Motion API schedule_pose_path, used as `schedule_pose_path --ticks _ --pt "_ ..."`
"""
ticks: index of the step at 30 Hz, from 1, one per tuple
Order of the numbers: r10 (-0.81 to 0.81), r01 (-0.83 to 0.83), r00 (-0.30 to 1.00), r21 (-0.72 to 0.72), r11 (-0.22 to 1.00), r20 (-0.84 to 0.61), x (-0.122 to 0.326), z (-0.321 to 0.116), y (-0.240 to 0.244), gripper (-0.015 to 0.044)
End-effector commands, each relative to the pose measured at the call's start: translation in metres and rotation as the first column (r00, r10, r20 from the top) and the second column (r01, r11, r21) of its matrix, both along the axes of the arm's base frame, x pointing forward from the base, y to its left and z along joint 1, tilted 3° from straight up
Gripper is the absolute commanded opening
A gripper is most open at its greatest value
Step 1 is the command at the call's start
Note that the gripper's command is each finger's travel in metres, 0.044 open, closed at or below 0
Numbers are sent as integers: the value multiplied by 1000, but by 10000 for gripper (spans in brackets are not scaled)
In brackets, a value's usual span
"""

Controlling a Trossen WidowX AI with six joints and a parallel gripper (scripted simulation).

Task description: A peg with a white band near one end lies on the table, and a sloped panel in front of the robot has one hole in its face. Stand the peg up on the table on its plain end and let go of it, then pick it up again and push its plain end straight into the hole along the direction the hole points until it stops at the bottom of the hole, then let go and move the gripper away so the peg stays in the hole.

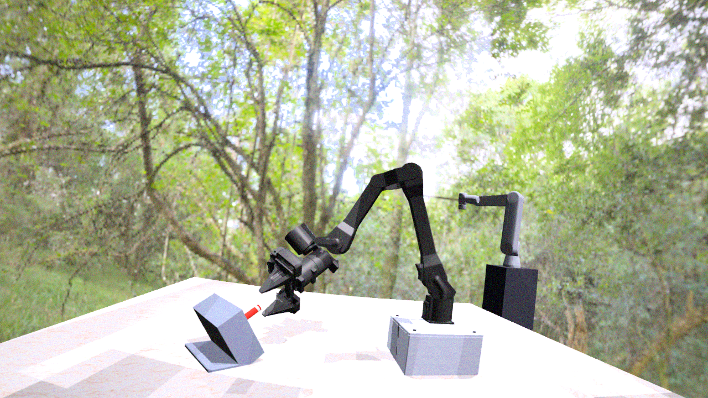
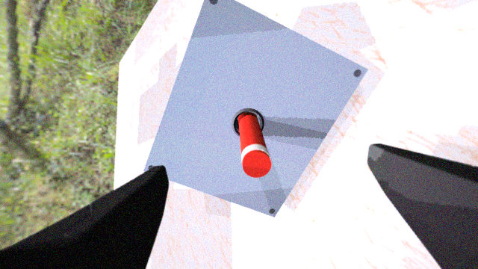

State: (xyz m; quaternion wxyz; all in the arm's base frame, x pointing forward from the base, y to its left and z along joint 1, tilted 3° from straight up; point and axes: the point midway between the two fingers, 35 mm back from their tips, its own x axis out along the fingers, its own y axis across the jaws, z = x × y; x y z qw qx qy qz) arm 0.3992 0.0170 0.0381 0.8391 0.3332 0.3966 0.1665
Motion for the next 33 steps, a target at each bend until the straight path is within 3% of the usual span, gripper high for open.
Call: schedule_pose_path --ticks 1,33 --pt "3 -3 1000 -1 1000 7 -3 5 -3 440" --pt "-3 3 1000 2 1000 2 -35 28 -33 440"
